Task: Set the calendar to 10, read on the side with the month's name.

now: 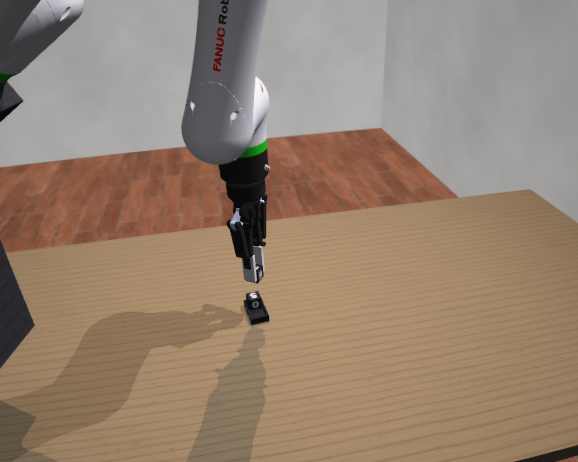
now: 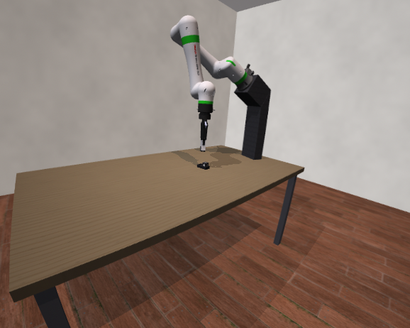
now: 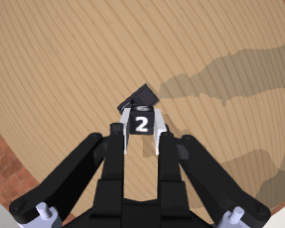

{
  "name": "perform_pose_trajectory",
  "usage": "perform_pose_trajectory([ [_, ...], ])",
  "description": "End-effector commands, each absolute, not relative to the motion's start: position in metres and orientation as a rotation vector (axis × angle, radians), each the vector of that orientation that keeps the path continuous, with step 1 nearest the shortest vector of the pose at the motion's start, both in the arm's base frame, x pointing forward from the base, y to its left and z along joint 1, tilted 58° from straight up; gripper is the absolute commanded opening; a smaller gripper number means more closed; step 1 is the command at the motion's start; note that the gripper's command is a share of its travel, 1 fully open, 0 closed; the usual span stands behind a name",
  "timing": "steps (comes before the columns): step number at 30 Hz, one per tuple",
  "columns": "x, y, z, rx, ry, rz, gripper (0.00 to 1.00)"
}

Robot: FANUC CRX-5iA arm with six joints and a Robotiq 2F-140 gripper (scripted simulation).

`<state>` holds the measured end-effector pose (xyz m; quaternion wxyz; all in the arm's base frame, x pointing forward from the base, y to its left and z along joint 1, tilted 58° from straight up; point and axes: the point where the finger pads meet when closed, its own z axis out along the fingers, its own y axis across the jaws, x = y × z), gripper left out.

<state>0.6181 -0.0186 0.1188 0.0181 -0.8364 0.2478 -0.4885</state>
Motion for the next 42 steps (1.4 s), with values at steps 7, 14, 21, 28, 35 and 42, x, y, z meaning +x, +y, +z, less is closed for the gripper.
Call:
perform_pose_trajectory([
  [7,0.6182,-0.0180,0.1190,-2.886,0.312,-1.596,0.16],
  [14,0.6182,-0.0180,0.1190,-3.025,-0.045,-1.615,0.16],
  [21,0.6181,-0.0178,0.1191,-3.147,-0.542,-1.603,0.16],
  [28,0.6181,-0.0178,0.1191,-3.191,-0.962,-1.560,0.16],
  [35,0.6181,-0.0177,0.1192,-3.179,-1.421,-1.482,0.16],
  [42,0.6180,-0.0176,0.1192,-3.131,-1.748,-1.405,0.16],
])
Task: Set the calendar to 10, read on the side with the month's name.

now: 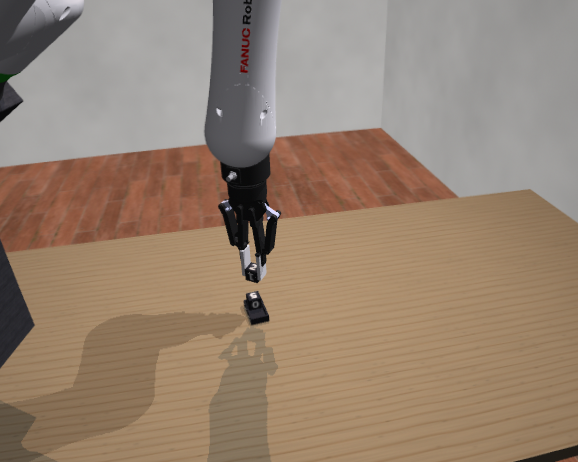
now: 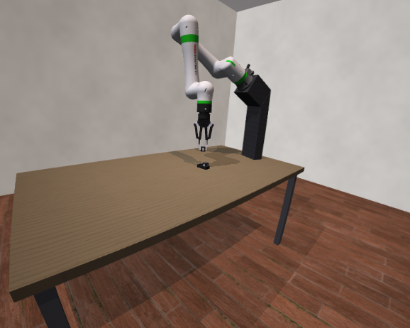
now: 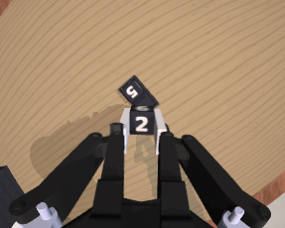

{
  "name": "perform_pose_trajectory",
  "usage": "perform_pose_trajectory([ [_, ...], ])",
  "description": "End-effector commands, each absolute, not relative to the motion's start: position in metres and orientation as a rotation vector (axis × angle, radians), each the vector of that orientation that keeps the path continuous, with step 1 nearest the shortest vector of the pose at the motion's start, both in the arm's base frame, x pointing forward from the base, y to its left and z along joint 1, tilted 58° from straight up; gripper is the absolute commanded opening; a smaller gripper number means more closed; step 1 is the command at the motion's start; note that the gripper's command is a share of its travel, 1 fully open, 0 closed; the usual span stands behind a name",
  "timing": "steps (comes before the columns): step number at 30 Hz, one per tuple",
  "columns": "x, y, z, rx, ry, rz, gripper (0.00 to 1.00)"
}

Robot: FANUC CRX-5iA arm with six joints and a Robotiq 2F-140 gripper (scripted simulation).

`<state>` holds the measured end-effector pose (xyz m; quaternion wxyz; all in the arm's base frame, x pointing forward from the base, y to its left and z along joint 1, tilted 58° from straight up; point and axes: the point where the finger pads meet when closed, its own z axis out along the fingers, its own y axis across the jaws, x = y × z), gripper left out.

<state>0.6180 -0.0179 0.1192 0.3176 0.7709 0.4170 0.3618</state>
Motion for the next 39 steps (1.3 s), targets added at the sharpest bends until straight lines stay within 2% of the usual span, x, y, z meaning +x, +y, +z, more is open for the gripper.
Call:
perform_pose_trajectory([
  [1,0.6180,-0.0176,0.1192,1.917,1.176,0.844,0.16],
  [15,0.6180,-0.0174,0.1193,1.513,1.565,0.566,0.16],
  [39,0.6181,-0.0174,0.1193,1.425,1.631,0.508,0.16],
])
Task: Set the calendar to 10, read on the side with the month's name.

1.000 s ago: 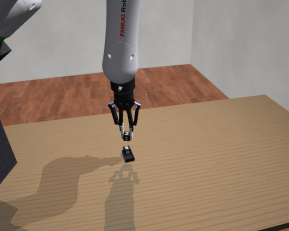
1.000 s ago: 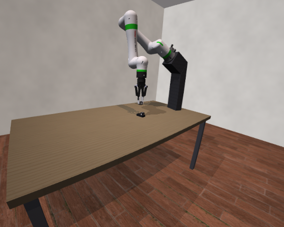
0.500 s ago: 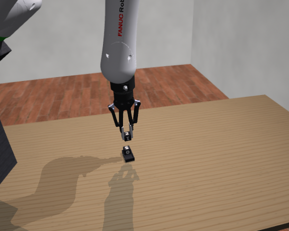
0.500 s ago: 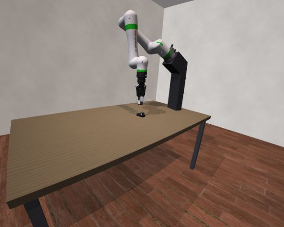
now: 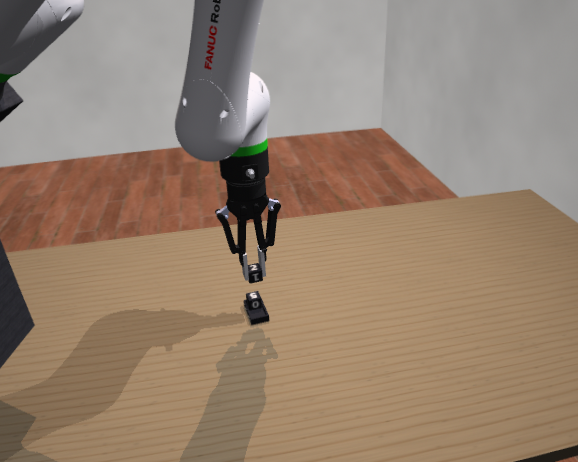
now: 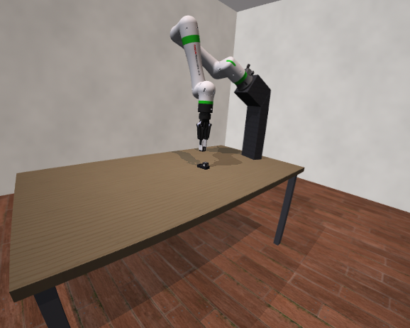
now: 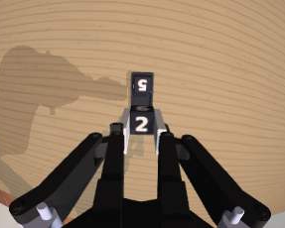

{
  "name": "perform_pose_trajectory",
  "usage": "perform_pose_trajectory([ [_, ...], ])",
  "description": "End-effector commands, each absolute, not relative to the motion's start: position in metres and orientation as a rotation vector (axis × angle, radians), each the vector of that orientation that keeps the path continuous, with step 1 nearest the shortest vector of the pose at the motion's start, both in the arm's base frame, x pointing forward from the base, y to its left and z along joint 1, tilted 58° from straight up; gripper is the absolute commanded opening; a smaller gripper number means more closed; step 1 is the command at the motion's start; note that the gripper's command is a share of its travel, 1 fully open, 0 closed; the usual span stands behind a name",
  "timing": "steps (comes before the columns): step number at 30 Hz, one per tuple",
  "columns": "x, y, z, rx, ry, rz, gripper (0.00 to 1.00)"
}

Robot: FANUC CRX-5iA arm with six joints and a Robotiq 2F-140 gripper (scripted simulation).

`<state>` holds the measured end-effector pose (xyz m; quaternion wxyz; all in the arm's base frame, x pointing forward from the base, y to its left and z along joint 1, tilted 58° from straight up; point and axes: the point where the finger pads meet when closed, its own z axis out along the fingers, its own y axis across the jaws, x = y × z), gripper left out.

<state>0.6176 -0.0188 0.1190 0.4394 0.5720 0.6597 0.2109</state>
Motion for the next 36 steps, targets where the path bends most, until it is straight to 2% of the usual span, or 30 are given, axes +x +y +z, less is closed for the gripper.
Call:
perform_pose_trajectory([
  [1,0.618,-0.017,0.119,1.425,1.631,0.508,0.16],
  [36,0.672,-0.034,0.084,1.425,1.631,0.509,0.16],
])
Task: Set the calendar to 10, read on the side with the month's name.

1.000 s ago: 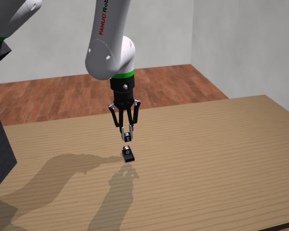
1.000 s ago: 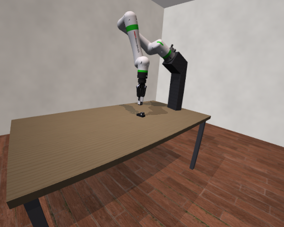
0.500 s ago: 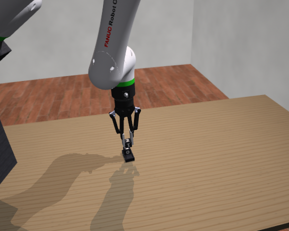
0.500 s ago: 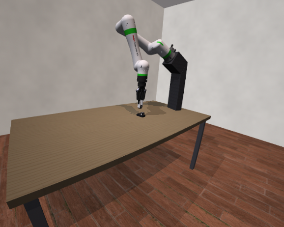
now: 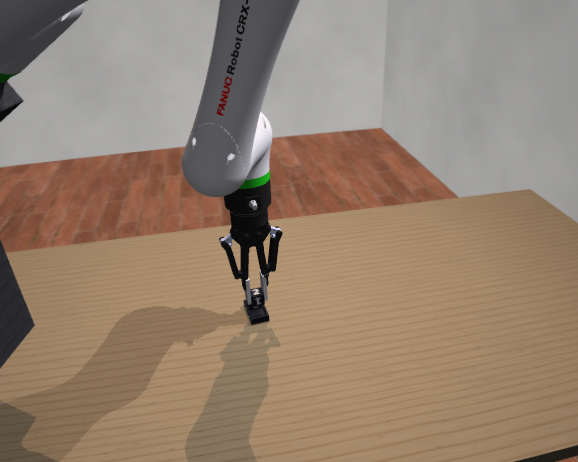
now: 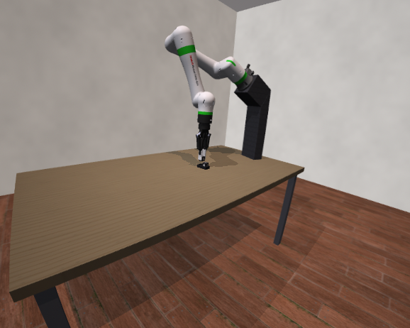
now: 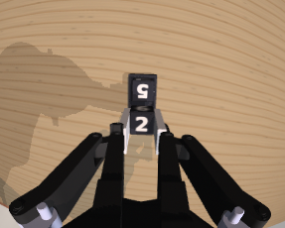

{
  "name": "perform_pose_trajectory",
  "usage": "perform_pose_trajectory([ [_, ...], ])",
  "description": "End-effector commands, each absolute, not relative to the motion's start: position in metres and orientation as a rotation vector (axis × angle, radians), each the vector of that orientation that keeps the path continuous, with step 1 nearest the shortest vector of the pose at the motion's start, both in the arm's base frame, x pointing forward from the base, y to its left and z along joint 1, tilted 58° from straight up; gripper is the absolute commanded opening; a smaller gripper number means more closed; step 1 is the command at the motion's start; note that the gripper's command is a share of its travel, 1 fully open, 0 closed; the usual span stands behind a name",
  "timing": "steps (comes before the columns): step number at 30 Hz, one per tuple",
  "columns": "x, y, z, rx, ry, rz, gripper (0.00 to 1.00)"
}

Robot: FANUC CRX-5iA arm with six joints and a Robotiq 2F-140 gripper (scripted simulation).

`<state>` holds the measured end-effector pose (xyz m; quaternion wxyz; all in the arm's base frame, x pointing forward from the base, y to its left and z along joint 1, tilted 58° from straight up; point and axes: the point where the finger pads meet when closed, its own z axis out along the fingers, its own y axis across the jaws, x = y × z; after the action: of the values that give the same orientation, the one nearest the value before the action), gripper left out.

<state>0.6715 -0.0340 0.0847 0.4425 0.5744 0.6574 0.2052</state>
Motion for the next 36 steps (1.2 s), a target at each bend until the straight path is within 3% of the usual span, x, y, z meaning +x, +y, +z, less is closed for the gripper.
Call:
perform_pose_trajectory([
  [1,0.6718,-0.0340,0.0844,1.425,1.631,0.509,0.16],
  [36,0.6719,-0.0340,0.0844,1.425,1.631,0.509,0.16],
])
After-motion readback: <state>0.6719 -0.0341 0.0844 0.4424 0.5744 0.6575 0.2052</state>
